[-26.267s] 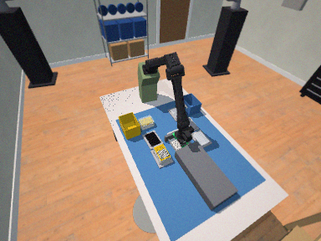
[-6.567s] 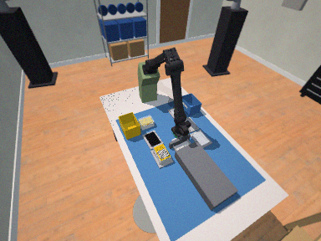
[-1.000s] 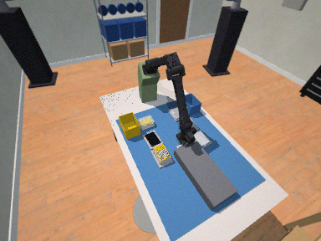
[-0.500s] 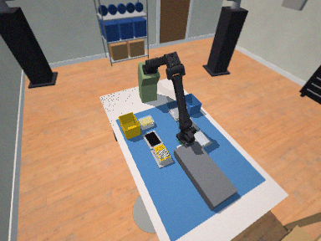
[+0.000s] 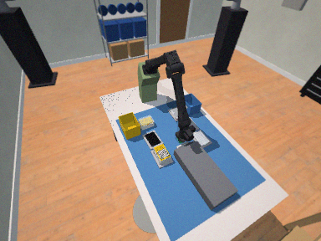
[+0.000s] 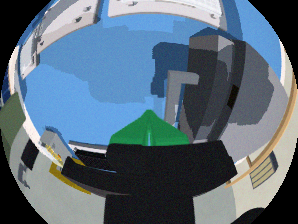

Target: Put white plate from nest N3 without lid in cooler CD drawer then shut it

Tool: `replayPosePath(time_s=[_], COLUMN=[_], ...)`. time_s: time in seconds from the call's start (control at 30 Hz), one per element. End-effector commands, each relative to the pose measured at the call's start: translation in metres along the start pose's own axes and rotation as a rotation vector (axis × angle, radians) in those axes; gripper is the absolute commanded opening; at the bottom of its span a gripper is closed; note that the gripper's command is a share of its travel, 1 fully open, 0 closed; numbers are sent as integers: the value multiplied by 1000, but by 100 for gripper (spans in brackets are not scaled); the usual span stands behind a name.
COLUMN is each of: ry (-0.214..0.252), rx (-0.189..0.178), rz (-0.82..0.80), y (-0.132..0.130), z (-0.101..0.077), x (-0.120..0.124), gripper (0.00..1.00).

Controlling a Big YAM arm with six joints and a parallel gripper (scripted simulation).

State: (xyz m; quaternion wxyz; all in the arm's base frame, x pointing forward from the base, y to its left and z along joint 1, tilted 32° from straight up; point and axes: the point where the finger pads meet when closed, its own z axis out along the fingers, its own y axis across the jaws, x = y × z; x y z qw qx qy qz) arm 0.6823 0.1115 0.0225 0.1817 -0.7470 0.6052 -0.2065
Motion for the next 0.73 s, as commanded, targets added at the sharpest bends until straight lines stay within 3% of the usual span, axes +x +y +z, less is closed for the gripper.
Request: replayPosePath(time_s=[0.0, 0.7], ry=[1, 4], rx=[45, 43], rz=[6, 6], y=[-12, 12], z=[-19, -17], x=[2, 7], gripper=[0, 0])
